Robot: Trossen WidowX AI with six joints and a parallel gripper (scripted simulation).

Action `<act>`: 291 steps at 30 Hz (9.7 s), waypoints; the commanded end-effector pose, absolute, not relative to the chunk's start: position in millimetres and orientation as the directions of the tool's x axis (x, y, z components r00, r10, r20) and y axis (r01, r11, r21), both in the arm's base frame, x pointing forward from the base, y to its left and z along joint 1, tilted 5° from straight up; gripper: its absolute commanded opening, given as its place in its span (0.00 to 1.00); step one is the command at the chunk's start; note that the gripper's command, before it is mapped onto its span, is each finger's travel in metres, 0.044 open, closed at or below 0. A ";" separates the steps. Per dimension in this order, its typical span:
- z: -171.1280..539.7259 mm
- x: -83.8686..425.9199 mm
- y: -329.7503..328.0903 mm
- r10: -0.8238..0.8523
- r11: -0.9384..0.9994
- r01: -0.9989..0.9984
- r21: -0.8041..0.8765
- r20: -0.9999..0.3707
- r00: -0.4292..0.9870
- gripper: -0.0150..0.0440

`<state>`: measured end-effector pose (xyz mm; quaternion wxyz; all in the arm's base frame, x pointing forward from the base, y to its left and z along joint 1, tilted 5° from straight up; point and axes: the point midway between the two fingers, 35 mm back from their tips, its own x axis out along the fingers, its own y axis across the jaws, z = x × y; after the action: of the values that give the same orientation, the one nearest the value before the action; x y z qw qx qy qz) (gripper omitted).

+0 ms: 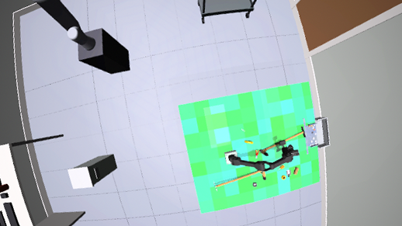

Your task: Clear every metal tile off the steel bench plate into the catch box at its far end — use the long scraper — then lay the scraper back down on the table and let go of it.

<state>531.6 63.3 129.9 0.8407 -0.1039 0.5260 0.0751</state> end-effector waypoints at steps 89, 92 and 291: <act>166.3 429.1 17.5 0.049 0.968 -0.238 -0.075 -0.877 0.477 1.00; 168.7 421.8 15.8 0.051 0.969 -0.237 -0.075 -0.873 0.486 1.00; 78.3 367.9 -56.4 -0.023 0.993 -0.074 -0.089 -0.779 0.627 0.25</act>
<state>368.5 -56.7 76.6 0.8979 -0.0610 0.4351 0.0253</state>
